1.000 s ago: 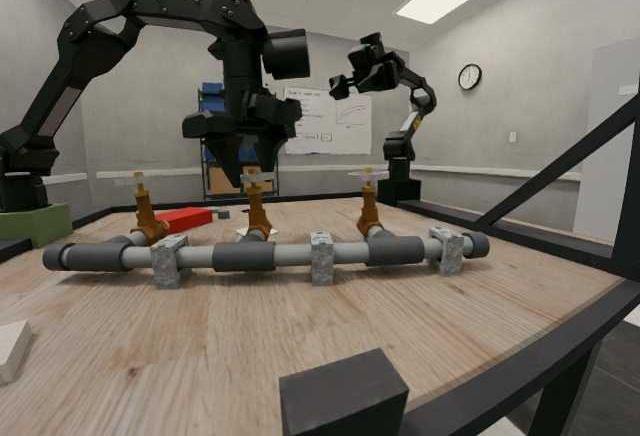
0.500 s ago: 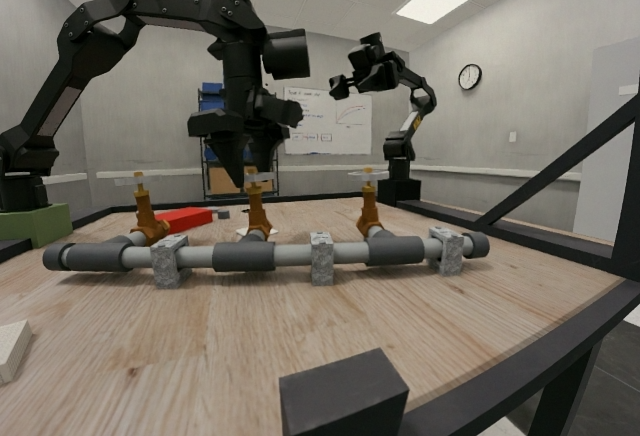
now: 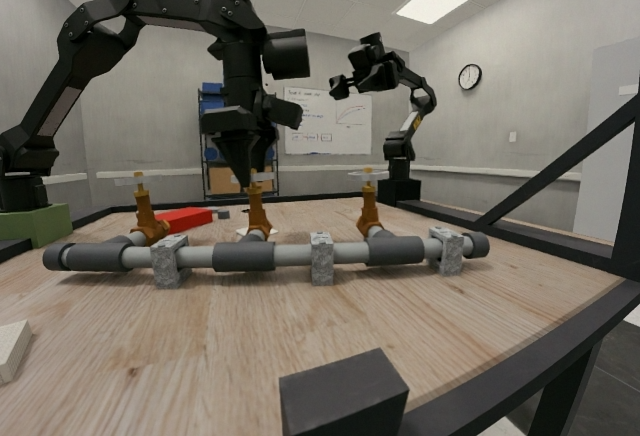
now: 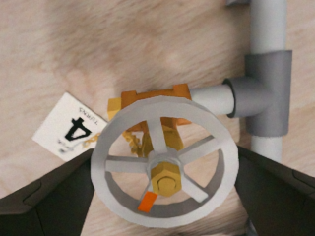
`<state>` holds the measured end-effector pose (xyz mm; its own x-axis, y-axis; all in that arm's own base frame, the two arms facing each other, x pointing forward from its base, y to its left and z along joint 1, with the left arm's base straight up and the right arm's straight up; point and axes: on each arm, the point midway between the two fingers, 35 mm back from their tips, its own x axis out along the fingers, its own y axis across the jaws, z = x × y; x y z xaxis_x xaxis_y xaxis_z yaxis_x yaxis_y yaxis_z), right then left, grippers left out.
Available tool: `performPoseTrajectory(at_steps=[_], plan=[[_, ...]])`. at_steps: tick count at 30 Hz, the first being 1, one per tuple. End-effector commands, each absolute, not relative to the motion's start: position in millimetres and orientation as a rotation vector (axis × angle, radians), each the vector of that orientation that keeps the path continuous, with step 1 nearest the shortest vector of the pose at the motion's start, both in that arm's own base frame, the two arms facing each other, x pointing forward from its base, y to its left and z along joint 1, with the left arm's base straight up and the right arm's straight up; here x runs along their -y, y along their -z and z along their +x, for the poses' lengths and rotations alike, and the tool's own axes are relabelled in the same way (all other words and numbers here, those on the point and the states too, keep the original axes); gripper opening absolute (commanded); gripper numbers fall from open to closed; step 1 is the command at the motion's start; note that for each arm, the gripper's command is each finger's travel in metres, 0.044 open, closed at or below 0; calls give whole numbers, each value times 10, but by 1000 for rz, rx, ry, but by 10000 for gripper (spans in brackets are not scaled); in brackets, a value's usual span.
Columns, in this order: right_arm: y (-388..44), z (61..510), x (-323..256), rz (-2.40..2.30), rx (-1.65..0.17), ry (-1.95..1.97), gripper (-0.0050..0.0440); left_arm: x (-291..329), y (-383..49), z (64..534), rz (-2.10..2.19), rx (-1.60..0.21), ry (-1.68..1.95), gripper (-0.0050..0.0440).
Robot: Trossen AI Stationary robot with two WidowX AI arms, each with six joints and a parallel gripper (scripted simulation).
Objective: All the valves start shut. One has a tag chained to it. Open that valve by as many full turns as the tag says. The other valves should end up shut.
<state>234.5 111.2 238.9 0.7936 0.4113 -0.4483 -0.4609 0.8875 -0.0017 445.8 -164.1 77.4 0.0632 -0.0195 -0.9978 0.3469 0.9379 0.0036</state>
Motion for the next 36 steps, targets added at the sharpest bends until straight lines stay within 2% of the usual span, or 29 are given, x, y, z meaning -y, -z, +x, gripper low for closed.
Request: performPoseTrajectory(at_steps=[1, 17, 36], plan=[[-2484, 2339, -1121, -106, -428, -474, 400, 1624, -955, 4452, 143, -1465, 168, 296], [-2484, 2339, -1121, -106, -428, -474, 400, 1619, -955, 4453, -251, -1464, -194, 296], [-2484, 2339, -1121, -106, -428, -474, 400, 1615, -945, 4447, -740, -1376, -647, 296]])
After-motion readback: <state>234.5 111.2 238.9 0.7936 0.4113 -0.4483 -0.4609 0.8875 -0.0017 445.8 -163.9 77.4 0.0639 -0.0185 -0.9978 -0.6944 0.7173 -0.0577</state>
